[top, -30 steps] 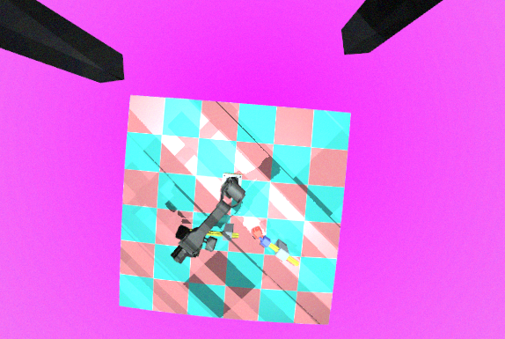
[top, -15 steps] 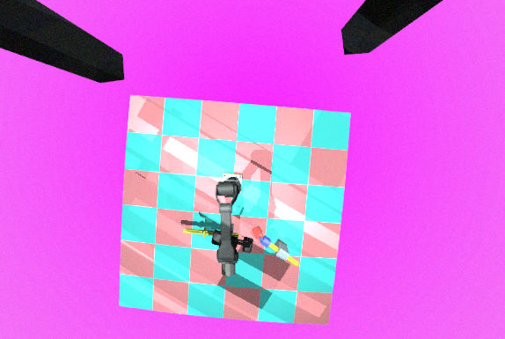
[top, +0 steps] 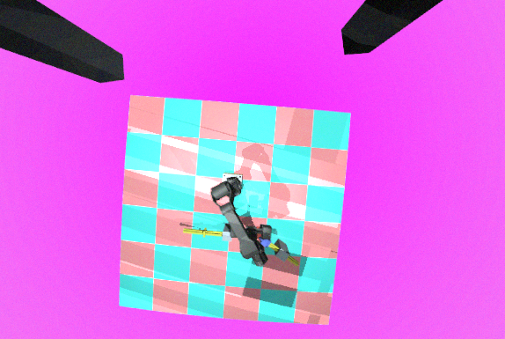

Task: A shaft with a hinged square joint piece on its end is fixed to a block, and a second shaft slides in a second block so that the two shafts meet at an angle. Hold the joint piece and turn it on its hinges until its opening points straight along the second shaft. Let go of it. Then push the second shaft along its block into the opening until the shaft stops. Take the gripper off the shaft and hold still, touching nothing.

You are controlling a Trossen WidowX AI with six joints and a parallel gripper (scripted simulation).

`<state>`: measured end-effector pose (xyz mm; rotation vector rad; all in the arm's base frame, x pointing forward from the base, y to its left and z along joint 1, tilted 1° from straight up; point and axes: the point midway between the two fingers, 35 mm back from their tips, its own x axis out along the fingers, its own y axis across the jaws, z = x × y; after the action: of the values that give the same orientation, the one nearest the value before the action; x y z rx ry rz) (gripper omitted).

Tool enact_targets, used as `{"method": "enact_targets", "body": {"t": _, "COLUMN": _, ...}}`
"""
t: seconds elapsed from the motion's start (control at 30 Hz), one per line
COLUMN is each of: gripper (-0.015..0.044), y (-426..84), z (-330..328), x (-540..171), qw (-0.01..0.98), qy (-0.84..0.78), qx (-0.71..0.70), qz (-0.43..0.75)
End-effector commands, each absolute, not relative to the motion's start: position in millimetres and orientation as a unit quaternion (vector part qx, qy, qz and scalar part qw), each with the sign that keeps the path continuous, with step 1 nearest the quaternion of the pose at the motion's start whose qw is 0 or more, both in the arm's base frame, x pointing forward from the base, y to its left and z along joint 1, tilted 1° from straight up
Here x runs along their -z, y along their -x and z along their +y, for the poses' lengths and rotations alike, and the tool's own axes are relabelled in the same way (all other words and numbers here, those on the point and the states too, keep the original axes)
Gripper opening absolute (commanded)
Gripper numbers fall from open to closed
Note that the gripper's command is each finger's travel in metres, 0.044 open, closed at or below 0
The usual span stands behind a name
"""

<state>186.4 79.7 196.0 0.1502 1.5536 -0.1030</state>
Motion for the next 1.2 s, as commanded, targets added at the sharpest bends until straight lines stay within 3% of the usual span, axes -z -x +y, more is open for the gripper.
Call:
{"method": "enact_targets", "body": {"t": 0.0, "gripper": 0.0440, "y": -187, "z": 82, "x": -190, "qw": 0.699, "qy": -0.035, "qx": 0.027, "qz": 0.714}}
{"method": "enact_targets", "body": {"t": 0.47, "gripper": 0.0440, "y": -193, "z": 84, "x": -161, "qw": 0.633, "qy": 0.106, "qx": -0.101, "qz": 0.760}}
{"method": "enact_targets", "body": {"t": 1.17, "gripper": 0.0440, "y": -195, "z": 86, "x": -104, "qw": 0.632, "qy": 0.107, "qx": -0.102, "qz": 0.760}}
